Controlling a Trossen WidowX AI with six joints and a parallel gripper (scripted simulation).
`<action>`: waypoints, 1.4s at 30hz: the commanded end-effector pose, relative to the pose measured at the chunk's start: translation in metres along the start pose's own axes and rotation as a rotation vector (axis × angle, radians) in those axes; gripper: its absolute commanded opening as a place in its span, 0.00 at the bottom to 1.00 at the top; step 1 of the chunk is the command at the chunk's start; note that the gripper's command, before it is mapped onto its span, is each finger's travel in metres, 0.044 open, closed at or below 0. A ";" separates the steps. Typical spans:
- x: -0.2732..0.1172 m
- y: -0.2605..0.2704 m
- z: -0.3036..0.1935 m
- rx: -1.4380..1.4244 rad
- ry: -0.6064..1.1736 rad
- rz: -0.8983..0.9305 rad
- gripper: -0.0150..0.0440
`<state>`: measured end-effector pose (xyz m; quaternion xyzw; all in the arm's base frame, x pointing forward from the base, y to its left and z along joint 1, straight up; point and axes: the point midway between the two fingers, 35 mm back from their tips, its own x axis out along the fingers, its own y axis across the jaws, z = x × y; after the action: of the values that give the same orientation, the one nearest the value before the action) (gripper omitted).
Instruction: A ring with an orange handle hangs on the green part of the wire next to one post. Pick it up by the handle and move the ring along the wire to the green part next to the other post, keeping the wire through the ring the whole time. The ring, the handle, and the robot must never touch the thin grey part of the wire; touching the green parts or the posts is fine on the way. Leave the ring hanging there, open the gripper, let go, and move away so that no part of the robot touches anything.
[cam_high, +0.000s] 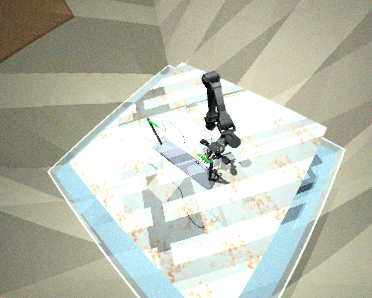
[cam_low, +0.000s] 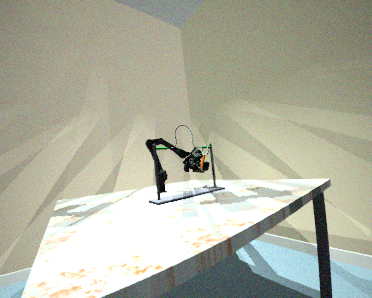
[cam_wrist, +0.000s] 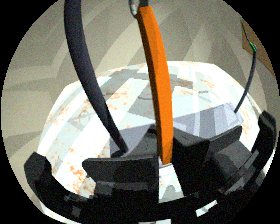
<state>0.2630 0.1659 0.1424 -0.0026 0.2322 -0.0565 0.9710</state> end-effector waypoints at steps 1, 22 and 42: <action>0.000 -0.001 0.000 0.004 -0.002 -0.004 0.00; -0.019 0.002 -0.002 0.004 0.009 -0.003 0.53; -0.050 0.000 -0.001 0.004 0.003 -0.004 0.53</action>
<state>0.2184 0.1708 0.1607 -0.0051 0.2373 -0.0572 0.9697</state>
